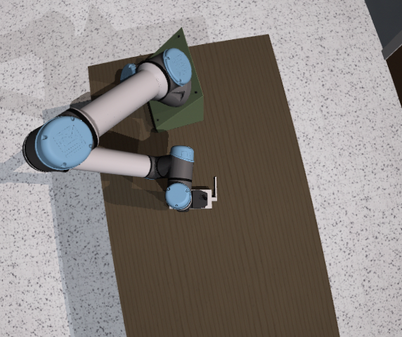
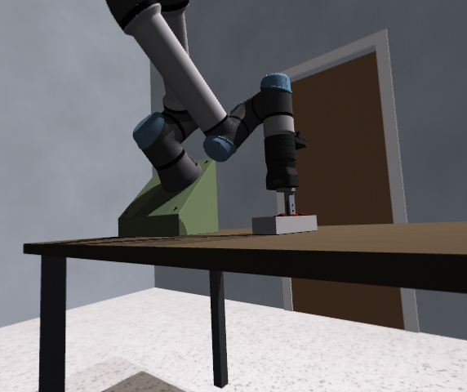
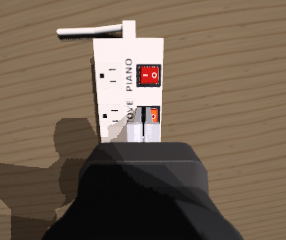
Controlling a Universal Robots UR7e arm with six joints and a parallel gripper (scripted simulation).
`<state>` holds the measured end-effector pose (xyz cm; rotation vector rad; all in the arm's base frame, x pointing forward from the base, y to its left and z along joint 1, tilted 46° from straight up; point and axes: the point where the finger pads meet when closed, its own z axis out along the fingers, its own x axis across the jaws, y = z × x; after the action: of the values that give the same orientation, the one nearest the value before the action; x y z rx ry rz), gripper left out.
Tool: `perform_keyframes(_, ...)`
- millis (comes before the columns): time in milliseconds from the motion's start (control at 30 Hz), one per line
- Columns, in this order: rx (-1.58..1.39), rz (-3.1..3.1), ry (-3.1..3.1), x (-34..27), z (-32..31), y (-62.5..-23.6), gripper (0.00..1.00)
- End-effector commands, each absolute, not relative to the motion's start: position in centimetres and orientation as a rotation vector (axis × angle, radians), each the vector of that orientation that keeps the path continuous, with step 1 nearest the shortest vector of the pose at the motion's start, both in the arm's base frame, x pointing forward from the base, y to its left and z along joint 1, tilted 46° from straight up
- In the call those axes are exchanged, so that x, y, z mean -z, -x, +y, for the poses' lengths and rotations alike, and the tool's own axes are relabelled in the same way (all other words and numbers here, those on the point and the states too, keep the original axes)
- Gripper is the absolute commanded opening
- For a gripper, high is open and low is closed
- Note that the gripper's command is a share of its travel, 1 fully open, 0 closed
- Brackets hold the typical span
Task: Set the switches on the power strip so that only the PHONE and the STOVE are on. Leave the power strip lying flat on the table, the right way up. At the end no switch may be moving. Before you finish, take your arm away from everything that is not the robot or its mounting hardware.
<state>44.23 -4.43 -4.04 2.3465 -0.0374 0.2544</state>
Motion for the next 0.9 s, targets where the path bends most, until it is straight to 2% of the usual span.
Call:
perform_keyframes(0,-0.252,-0.039,-2.347,4.1,-4.5,-44.2,0.00)
perform_keyframes(867,-0.252,-0.039,-2.347,2.3,-2.7,-43.8,0.00)
